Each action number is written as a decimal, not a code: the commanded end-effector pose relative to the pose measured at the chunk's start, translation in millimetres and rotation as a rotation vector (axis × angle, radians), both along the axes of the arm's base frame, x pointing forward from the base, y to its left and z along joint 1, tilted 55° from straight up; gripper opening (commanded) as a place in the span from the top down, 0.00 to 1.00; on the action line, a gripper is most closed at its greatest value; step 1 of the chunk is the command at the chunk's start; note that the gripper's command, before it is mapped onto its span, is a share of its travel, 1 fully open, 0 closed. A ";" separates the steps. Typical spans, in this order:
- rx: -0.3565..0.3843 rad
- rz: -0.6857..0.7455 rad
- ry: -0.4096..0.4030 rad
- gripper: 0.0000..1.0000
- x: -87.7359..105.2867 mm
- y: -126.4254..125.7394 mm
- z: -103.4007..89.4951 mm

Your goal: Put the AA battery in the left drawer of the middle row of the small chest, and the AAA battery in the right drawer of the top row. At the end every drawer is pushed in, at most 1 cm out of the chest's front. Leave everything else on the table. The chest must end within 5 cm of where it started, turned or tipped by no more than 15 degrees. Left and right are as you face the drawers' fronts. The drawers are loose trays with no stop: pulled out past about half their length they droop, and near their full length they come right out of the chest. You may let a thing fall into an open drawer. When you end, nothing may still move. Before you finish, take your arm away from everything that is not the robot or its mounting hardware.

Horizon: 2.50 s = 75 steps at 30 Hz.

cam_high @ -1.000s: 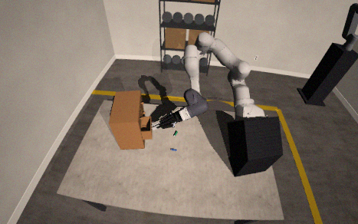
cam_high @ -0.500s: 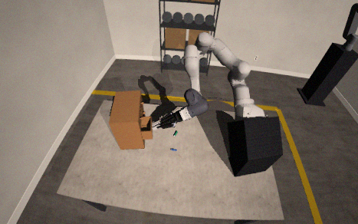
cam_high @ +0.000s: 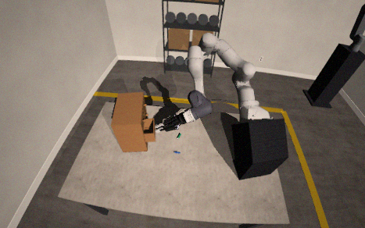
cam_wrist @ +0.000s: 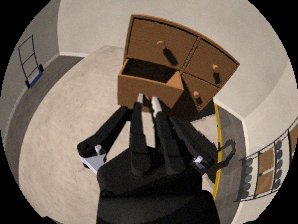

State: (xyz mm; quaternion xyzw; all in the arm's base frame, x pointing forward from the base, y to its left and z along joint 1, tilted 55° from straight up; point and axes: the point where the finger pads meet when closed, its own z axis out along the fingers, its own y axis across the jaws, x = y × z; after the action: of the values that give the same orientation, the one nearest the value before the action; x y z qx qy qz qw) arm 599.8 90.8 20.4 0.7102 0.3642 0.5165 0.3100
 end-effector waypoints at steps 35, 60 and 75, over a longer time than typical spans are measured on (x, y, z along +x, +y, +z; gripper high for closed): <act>0.003 -0.002 -0.002 0.80 -53.4 -19.9 1.3; -0.001 -0.015 0.006 0.80 -100.9 -22.0 11.4; -0.037 -0.168 0.108 0.80 -123.5 -15.0 21.4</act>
State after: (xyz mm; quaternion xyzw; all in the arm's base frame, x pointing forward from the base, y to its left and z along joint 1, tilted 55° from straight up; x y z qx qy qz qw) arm 487.2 76.2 47.1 0.7476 0.3212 0.4774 0.3318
